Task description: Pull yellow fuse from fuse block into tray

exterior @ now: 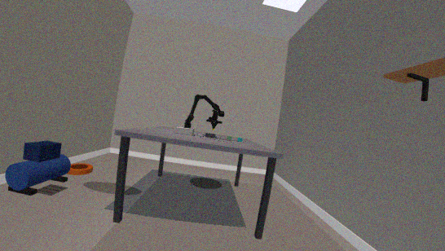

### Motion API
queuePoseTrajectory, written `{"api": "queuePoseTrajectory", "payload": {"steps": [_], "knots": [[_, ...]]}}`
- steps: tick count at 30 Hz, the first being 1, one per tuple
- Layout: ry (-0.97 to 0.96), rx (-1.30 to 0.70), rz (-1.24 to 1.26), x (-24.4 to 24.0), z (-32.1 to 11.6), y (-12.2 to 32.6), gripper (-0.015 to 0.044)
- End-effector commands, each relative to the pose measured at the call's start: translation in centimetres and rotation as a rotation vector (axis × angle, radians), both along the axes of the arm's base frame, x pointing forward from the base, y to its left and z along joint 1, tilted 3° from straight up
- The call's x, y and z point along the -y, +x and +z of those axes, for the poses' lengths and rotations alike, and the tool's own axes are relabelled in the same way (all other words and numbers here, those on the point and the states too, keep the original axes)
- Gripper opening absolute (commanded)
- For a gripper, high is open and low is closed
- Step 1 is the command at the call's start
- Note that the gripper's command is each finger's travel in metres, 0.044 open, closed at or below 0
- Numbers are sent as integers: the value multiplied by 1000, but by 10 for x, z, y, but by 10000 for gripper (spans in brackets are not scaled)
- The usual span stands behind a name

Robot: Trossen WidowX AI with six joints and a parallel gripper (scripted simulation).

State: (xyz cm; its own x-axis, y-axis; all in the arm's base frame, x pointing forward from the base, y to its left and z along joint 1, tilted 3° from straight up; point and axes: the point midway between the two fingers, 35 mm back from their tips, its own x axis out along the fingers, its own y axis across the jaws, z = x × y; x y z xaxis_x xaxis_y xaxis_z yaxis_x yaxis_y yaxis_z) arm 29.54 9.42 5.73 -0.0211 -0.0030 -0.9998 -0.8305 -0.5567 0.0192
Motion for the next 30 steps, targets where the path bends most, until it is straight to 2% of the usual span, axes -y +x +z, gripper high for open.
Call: {"api": "queuePoseTrajectory", "payload": {"steps": [1, 16, 30], "knots": [[6, -1, -1, -24, 1, -3, 0], [13, -6, -1, -105, 1, -31, 0], [13, -6, -1, -109, -13, -33, 0]]}}
